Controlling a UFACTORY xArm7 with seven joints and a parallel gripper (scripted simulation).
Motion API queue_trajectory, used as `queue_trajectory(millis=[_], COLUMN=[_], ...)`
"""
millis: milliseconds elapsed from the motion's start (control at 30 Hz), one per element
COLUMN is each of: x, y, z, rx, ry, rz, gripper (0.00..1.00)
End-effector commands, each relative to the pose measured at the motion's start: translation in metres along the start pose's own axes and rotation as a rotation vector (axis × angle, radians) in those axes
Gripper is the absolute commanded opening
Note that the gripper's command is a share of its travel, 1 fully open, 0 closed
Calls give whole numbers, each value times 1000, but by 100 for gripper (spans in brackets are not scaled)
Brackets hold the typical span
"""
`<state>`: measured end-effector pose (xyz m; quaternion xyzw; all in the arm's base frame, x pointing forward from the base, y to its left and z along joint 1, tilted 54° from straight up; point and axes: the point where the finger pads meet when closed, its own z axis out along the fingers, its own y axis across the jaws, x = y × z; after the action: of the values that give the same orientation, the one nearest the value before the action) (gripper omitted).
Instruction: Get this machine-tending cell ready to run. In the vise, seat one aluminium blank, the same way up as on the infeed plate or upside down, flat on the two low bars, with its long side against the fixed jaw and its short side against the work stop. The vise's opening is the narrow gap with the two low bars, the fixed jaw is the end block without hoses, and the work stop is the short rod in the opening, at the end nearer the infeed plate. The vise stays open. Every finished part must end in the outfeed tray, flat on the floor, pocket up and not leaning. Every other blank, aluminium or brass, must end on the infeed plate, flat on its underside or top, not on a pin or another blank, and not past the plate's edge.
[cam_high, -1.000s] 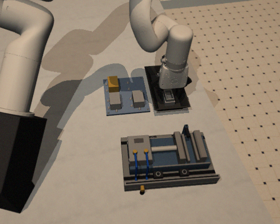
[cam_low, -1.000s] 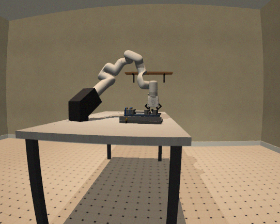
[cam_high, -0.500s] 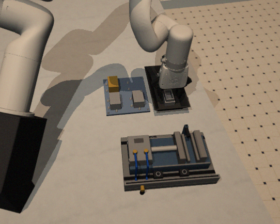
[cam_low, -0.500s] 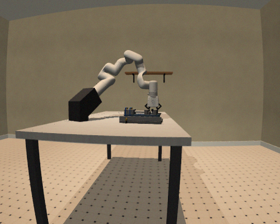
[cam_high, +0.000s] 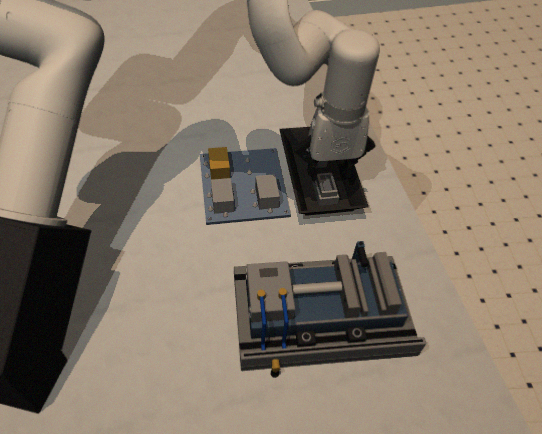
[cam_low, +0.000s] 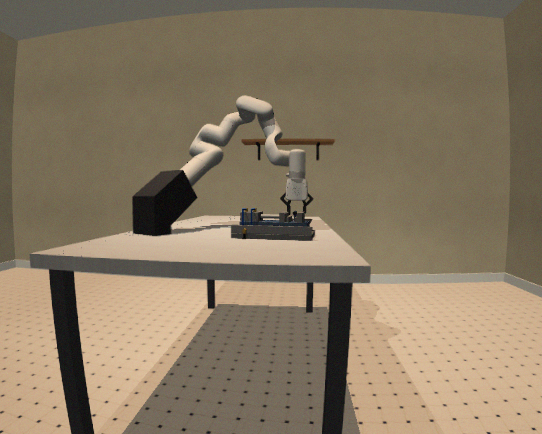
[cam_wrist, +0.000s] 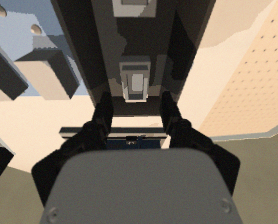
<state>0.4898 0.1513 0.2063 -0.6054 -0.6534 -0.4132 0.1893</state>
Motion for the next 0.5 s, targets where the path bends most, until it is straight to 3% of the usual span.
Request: queue_trajectory(millis=[0,267,333,467], x=[0,0,0,0], y=[0,0,0,0], z=[-23,-58,-58,-81], rx=[-6,-6,-6,-6], ry=[-1,-1,-1,-1], rz=[1,1,1,1], gripper=[69,69,69,69])
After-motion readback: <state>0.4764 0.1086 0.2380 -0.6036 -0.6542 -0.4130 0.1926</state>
